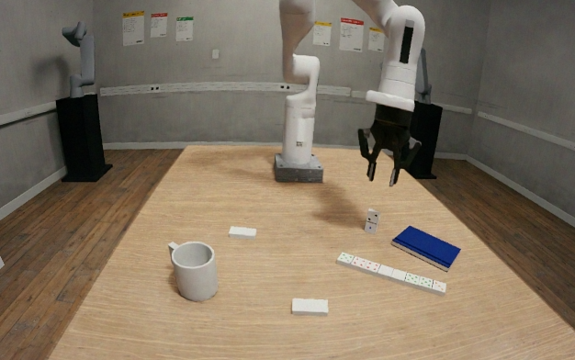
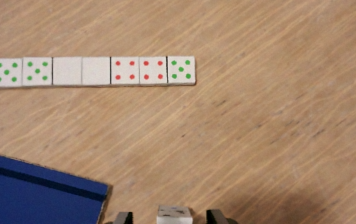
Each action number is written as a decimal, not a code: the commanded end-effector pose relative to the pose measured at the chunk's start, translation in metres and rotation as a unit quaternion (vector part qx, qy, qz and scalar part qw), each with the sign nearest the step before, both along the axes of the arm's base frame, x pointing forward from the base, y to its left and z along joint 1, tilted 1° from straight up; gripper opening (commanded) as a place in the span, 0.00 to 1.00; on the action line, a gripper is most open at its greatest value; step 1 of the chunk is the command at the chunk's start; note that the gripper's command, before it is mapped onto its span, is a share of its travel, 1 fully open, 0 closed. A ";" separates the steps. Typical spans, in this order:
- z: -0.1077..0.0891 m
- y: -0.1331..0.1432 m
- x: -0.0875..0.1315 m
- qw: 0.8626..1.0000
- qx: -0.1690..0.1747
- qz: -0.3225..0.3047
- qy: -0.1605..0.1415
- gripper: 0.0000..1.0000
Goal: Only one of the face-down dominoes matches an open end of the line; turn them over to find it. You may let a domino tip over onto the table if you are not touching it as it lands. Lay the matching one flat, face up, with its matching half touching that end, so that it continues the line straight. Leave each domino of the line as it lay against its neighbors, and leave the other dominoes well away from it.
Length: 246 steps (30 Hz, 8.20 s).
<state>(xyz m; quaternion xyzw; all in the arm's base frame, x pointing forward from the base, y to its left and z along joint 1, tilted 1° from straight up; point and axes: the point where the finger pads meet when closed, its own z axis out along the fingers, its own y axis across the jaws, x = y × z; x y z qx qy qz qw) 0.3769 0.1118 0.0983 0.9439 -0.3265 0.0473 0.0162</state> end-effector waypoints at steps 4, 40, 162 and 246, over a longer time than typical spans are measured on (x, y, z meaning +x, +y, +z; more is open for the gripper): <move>-0.001 -0.002 0.003 1.000 0.020 -0.003 0.022 0.49; -0.002 -0.004 0.006 0.993 0.076 0.001 0.087 0.49; -0.029 0.005 -0.012 0.998 0.042 -0.035 0.041 0.49; -0.062 0.006 -0.012 0.998 0.040 -0.036 0.042 0.49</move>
